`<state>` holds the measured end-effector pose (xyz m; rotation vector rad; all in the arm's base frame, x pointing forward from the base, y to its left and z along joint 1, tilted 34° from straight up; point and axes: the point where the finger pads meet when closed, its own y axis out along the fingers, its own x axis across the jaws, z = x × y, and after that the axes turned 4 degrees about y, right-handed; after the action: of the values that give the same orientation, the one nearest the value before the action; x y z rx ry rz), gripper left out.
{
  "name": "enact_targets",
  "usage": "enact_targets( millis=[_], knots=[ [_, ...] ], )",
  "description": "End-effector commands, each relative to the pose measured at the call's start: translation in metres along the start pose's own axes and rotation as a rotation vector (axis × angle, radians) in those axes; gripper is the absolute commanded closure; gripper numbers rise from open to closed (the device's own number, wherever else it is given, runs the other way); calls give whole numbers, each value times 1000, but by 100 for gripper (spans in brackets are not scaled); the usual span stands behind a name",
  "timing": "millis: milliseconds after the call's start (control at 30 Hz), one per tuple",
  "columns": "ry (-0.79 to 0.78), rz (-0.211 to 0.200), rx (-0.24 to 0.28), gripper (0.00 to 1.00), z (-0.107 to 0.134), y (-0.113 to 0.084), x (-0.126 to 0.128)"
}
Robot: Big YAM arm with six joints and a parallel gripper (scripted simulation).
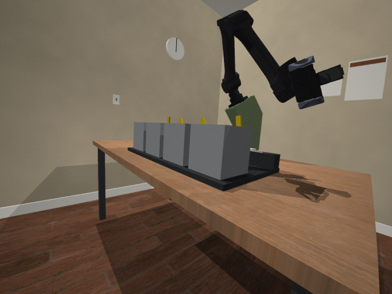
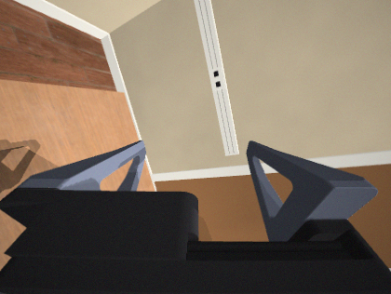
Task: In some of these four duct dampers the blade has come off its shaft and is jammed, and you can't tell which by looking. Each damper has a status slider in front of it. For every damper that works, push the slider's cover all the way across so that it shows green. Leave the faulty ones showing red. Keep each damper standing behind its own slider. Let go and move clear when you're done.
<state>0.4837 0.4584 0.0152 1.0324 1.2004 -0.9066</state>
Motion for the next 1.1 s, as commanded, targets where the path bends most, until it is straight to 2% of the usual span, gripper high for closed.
enact_targets(
  millis=[0, 533, 600, 667, 1067],
  knots=[
    [6, 8, -4, 0, -3, 0, -5],
    [6, 8, -4, 0, -3, 0, -5],
    [17, 19, 1, 0, -3, 5, -10],
    [30, 21, 16, 0, 7, 14, -18],
    [159, 5, 38, 0, 44, 49, -55]
  ],
)
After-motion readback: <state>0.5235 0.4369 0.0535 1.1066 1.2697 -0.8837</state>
